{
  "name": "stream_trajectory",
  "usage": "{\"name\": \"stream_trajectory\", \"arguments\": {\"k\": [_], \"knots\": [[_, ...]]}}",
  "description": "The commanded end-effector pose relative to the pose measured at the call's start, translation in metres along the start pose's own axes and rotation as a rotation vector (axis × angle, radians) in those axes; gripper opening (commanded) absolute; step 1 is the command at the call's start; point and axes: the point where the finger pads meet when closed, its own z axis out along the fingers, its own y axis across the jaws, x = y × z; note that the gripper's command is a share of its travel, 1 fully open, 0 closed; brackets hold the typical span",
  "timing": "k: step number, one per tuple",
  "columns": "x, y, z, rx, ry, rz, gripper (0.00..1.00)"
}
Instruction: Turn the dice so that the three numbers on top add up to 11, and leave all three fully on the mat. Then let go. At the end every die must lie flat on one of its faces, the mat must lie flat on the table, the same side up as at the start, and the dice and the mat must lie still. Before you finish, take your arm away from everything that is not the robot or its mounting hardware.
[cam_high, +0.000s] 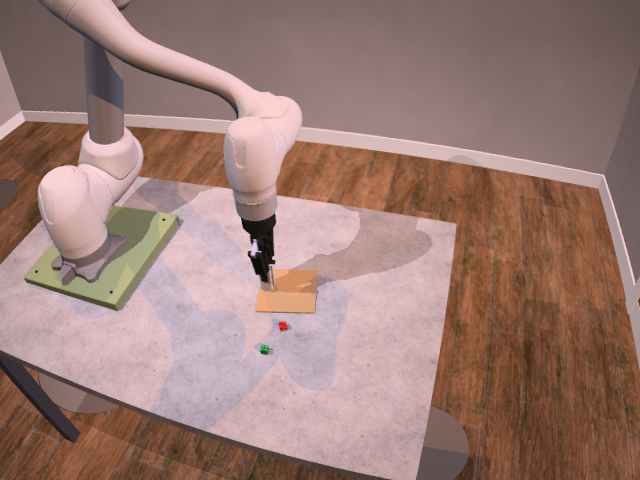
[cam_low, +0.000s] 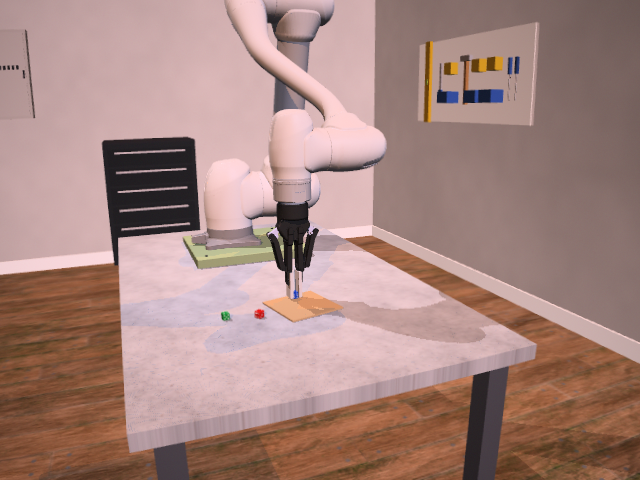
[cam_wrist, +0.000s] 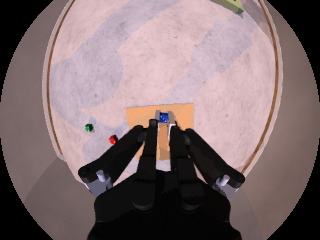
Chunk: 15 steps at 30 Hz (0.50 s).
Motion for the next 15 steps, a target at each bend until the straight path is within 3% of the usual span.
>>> {"name": "stream_trajectory", "arguments": {"k": [1,8,15], "knots": [[0.0006,0.0024,0.0021,0.000,0.000,-0.009,0.07],[0.0006,0.0024,0.0021,0.000,0.000,-0.009,0.07],[0.0006,0.0024,0.0021,0.000,0.000,-0.009,0.14]]}}
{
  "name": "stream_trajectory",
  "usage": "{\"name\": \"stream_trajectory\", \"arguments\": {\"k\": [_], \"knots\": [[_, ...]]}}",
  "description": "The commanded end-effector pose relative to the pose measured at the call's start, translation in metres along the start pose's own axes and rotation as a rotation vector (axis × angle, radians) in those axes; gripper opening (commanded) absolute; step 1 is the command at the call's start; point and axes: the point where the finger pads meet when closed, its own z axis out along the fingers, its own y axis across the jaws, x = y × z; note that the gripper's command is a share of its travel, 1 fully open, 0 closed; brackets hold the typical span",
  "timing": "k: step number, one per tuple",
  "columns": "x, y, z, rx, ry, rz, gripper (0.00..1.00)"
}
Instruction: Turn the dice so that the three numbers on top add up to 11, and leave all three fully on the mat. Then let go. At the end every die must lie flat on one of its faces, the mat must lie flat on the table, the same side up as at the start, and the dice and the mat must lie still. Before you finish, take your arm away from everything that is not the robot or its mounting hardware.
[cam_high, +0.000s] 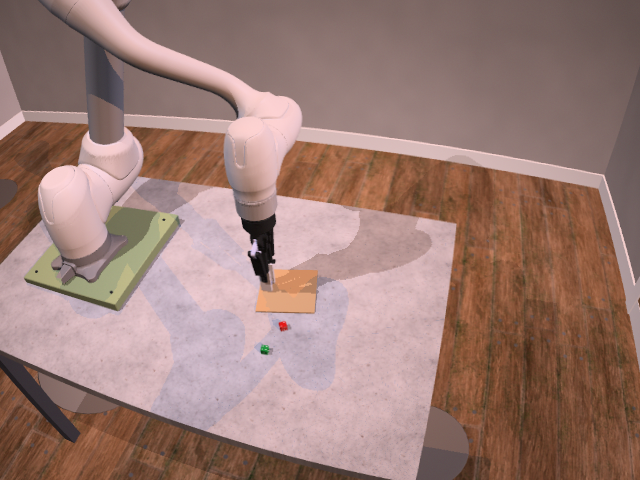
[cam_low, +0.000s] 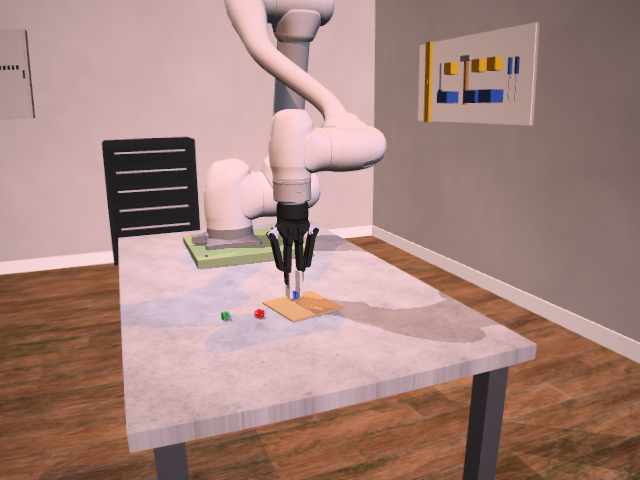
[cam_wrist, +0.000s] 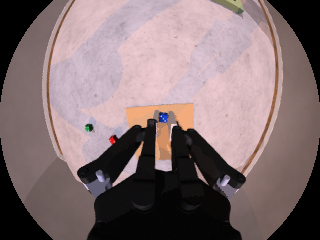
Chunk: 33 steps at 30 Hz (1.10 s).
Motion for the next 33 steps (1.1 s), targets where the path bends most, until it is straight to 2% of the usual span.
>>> {"name": "stream_trajectory", "arguments": {"k": [1,6,21,27,33], "knots": [[0.001,0.002,0.002,0.000,0.000,-0.009,0.14],[0.001,0.002,0.002,0.000,0.000,-0.009,0.19],[0.001,0.002,-0.001,0.000,0.000,-0.009,0.19],[0.001,0.002,-0.011,0.000,0.000,-0.009,0.19],[0.001,0.002,-0.040,0.000,0.000,-0.009,0.19]]}}
